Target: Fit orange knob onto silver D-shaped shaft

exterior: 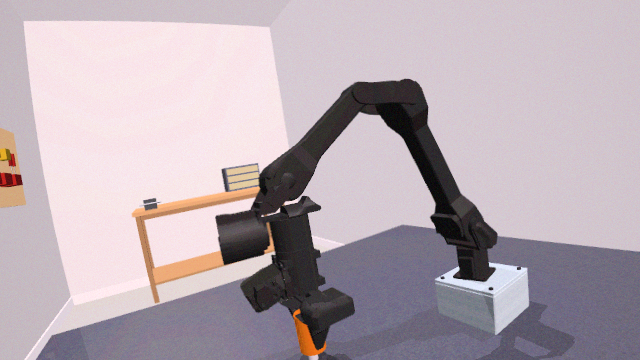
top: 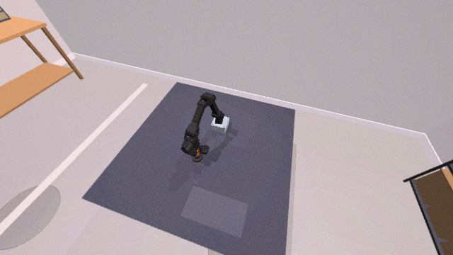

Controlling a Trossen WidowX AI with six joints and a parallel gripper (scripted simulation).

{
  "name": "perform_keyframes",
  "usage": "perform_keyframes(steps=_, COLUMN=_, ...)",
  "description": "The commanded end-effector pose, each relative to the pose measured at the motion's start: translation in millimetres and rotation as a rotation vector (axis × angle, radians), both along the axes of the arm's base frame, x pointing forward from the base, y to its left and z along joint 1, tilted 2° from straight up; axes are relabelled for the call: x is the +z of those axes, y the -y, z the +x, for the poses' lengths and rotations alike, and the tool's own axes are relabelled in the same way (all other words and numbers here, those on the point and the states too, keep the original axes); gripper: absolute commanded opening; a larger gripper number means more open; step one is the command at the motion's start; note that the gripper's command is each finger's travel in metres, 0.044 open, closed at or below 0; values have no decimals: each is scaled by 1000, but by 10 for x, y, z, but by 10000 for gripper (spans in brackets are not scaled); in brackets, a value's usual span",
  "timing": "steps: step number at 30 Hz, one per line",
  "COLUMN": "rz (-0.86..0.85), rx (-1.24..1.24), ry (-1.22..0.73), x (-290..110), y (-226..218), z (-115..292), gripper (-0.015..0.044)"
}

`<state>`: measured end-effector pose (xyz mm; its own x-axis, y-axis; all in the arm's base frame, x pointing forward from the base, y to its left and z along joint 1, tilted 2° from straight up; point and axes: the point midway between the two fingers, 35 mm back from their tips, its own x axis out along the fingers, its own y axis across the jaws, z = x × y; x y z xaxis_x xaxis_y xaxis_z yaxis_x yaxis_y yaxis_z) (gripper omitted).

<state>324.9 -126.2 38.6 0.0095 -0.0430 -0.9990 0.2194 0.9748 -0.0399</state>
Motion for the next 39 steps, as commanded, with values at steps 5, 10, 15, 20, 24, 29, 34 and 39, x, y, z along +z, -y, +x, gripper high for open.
perform_keyframes(steps=5, rz=-7, rx=130, ry=1, x=47, y=6, z=16, gripper=0)
perform_keyframes(steps=10, rz=-8, rx=214, ry=-3, x=46, y=18, z=42, gripper=0)
perform_keyframes(steps=15, rz=-8, rx=214, ry=-3, x=6, y=19, z=38, gripper=0)
perform_keyframes(steps=20, rz=-8, rx=214, ry=-3, x=-5, y=19, z=34, gripper=0)
perform_keyframes(steps=24, rz=-8, rx=214, ry=-3, x=-6, y=13, z=18, gripper=0)
perform_keyframes(steps=29, rz=-8, rx=214, ry=-3, x=2, y=11, z=13, gripper=0)
perform_keyframes(steps=34, rz=-8, rx=214, ry=-3, x=36, y=2, z=-9, gripper=0)
perform_keyframes(steps=39, rz=-9, rx=339, ry=-9, x=46, y=3, z=-7, gripper=0)
